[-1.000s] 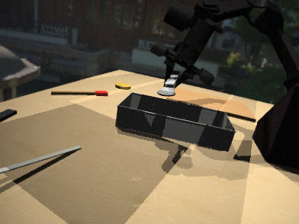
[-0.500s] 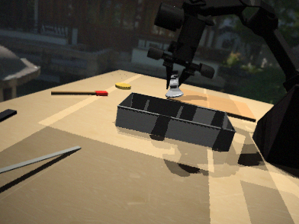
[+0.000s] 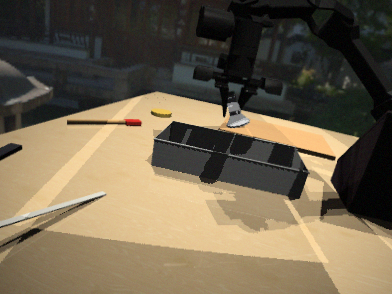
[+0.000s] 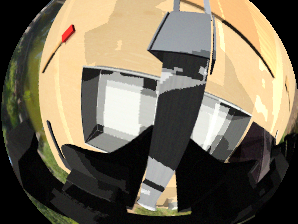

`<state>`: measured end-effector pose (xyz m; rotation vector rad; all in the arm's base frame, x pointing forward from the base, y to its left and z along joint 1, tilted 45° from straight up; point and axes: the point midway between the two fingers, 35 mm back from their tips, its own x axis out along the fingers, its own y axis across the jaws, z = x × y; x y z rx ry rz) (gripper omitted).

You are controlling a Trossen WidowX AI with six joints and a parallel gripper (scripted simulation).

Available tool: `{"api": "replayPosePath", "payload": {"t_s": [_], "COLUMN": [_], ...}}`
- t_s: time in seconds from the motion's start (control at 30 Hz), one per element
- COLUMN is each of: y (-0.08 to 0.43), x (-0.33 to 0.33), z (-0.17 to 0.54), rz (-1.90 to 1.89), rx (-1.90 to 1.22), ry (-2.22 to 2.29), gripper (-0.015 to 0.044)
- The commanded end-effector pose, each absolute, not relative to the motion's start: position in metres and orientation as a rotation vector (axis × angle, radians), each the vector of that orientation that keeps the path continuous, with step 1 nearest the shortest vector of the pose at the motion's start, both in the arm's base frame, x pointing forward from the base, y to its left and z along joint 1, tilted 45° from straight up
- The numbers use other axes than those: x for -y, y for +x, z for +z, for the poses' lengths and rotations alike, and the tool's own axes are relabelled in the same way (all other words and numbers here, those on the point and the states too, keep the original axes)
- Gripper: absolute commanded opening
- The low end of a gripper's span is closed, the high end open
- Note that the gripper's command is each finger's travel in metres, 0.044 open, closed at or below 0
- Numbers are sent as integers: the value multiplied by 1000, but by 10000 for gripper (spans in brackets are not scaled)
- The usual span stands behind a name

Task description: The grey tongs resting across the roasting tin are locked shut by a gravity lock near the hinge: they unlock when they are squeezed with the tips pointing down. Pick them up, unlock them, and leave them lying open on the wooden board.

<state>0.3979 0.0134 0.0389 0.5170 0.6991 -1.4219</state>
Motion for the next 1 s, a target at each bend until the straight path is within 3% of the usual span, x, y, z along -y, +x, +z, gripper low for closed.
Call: {"api": "replayPosePath", "payload": {"t_s": [0.0, 0.97], "y": [397, 367], "x": [-14, 66], "z": [37, 190], "rz": [-1429, -1130], "rx": [-706, -1091], "ry": [517, 28], "gripper": [-150, -150]}}
